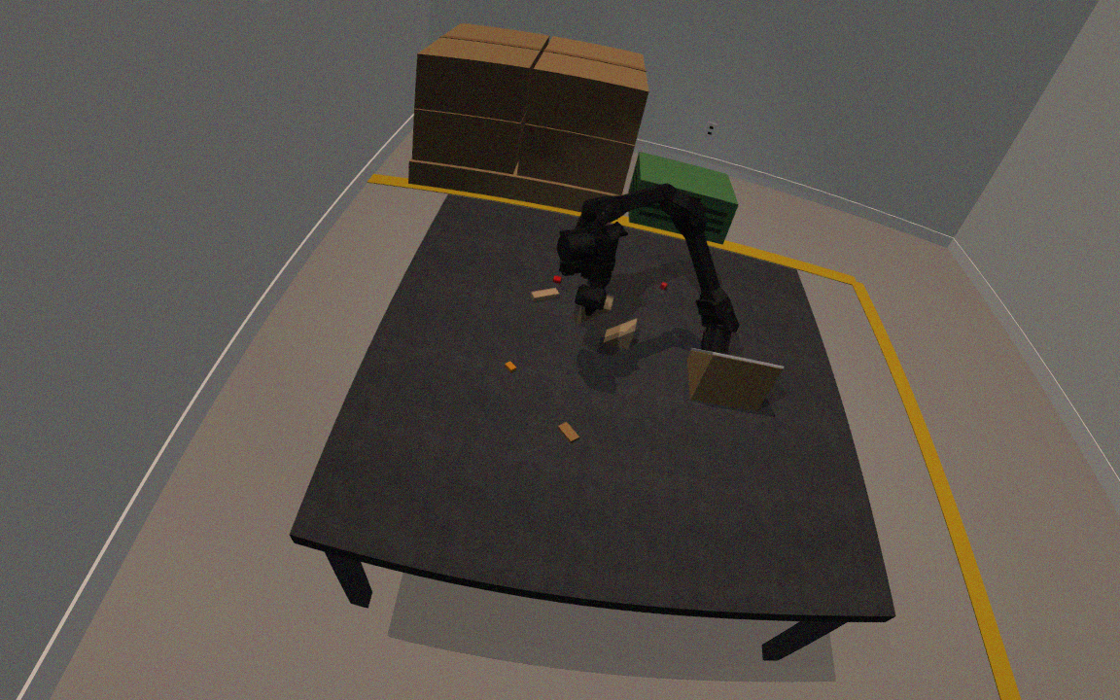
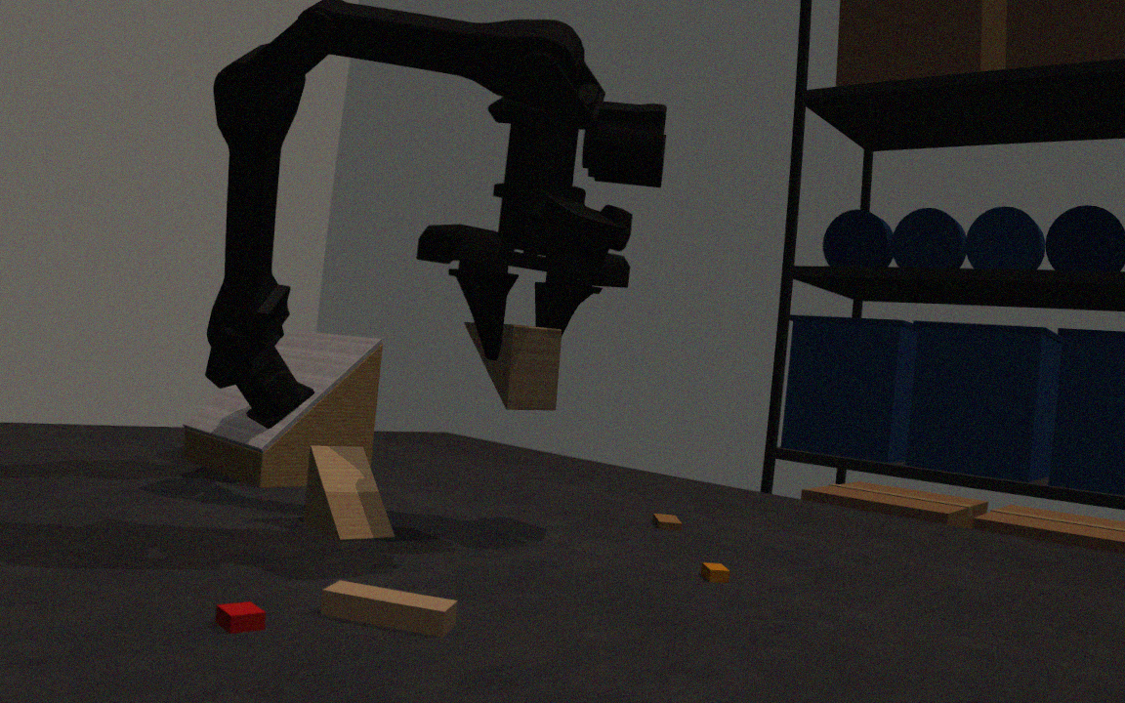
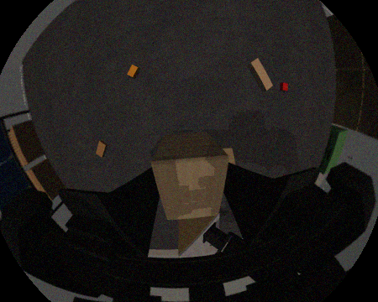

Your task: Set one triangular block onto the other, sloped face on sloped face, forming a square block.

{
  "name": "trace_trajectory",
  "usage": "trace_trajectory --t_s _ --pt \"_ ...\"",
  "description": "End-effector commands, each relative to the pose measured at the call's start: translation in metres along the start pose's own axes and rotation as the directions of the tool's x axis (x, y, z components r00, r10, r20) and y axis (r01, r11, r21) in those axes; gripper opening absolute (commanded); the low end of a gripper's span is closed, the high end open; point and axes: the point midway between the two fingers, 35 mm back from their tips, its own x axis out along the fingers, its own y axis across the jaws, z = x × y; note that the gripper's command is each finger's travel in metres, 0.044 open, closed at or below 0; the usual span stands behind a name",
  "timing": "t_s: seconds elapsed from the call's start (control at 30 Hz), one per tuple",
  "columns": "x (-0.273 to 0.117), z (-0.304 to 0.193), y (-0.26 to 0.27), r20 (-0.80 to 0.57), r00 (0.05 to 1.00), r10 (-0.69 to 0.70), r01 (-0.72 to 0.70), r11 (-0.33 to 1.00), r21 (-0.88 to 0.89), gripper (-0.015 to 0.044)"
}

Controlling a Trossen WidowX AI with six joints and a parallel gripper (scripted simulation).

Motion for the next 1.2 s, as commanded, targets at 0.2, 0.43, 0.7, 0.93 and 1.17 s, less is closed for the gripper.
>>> trace_trajectory --t_s 0.2,0.43,0.7,0.93,1.17 --pt "-0.004 -0.007 -0.048 -0.004 1.000 -0.017 0.017 1.000 -0.009 0.0000" --pt "-0.006 -0.015 -0.080 -0.006 1.000 -0.025 0.025 1.000 -0.012 0.0000" --pt "-0.001 -0.019 -0.091 -0.007 1.000 -0.029 0.028 1.000 -0.013 0.0000" --pt "0.023 -0.026 -0.091 -0.007 1.000 -0.028 0.028 1.000 -0.013 0.0000" --pt "0.046 -0.035 -0.092 -0.009 1.000 -0.028 0.028 1.000 -0.012 0.0000"
